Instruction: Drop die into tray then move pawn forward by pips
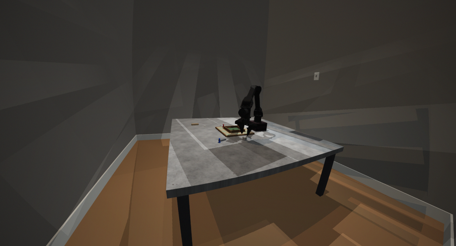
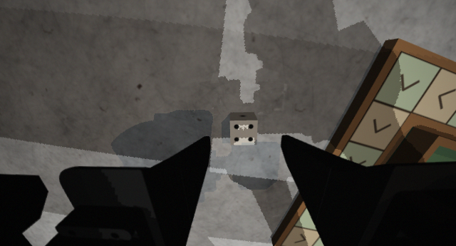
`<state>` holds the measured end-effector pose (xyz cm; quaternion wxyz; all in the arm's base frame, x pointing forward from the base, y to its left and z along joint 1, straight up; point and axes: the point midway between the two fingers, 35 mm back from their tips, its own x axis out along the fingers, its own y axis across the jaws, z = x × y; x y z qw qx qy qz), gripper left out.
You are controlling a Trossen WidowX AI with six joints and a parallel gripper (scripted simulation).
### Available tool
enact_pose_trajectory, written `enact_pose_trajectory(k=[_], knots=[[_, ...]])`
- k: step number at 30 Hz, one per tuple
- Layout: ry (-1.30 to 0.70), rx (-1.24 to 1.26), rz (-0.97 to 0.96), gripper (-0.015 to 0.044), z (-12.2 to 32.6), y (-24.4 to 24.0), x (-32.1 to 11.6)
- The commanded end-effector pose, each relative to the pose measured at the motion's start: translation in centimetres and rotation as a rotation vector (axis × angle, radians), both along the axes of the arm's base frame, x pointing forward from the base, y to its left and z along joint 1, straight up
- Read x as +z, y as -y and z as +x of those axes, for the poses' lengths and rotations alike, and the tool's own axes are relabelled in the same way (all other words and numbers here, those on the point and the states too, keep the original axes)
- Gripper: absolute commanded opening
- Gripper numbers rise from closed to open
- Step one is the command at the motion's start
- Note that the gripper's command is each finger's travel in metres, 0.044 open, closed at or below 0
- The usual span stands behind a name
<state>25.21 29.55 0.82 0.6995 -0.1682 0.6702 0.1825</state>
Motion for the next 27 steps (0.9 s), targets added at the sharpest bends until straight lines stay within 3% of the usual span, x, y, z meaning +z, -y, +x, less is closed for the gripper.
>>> enact_pose_trajectory(k=[1, 24, 27], knots=[[-0.013, -0.005, -0.007, 0.0275, -0.2, 0.2, -0.7], [-0.013, -0.005, -0.007, 0.0275, -0.2, 0.1, -3.8], [-0.013, -0.005, -0.007, 0.0196, -0.2, 0.1, -3.8]])
